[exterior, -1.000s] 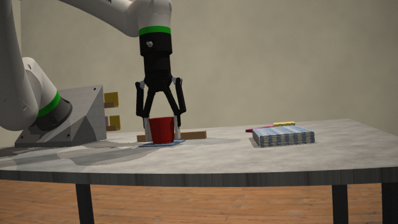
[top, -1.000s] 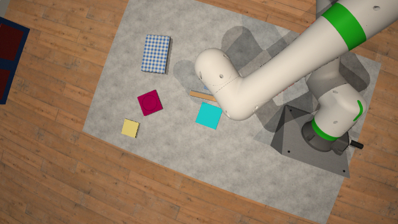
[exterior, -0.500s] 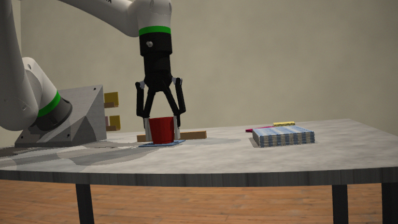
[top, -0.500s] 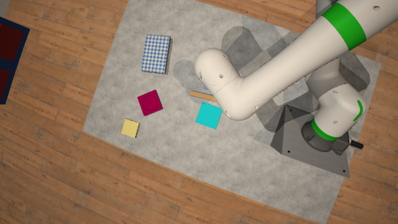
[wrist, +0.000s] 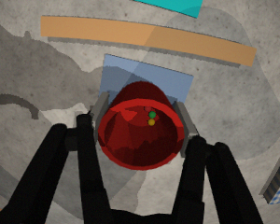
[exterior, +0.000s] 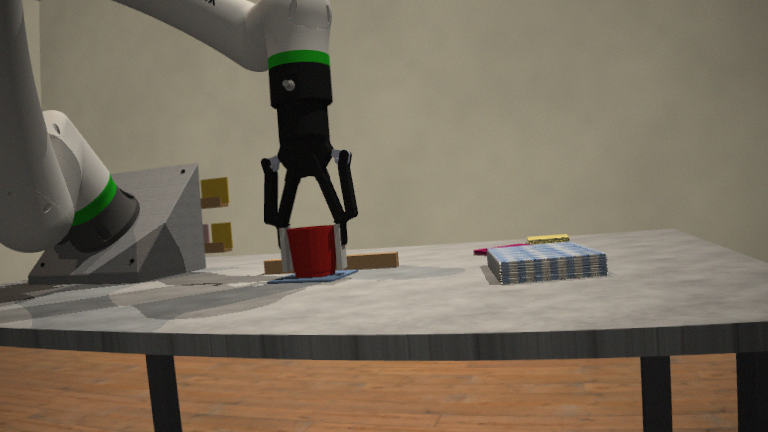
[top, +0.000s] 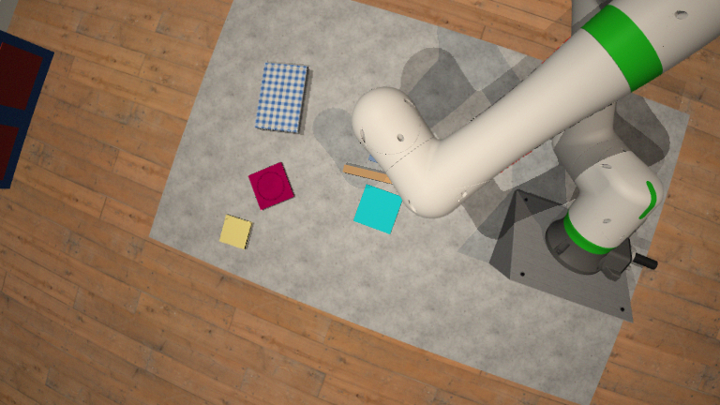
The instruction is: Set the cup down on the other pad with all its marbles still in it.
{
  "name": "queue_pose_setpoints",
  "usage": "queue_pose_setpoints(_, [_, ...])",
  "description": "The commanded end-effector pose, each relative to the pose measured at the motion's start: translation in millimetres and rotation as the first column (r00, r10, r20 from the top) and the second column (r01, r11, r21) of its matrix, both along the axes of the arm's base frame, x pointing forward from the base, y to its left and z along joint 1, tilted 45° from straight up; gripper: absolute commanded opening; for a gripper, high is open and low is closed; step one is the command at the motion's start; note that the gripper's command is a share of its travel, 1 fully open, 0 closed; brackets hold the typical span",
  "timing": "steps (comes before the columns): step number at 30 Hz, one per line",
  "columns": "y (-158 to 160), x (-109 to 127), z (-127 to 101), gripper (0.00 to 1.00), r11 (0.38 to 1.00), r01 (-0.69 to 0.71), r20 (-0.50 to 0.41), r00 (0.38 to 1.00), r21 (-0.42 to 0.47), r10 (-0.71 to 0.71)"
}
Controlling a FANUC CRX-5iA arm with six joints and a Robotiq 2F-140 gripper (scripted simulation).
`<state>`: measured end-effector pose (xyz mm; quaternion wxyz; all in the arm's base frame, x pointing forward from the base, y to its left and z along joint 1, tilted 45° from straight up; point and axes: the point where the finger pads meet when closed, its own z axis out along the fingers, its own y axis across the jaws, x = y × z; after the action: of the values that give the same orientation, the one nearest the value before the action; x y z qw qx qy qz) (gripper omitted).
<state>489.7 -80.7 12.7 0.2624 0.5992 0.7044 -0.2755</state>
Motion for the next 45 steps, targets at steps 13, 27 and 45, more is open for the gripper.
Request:
queue_pose_setpoints(13, [0.2,0.1,0.1,0.50,1.000,0.000,0.000,1.000,0.000,0.000])
queue_pose_setpoints(27, [0.2,0.1,0.1,0.49,1.000,0.000,0.000,1.000,0.000,0.000])
queue_pose_setpoints(45, [0.2,0.1,0.1,0.49,1.000,0.000,0.000,1.000,0.000,0.000])
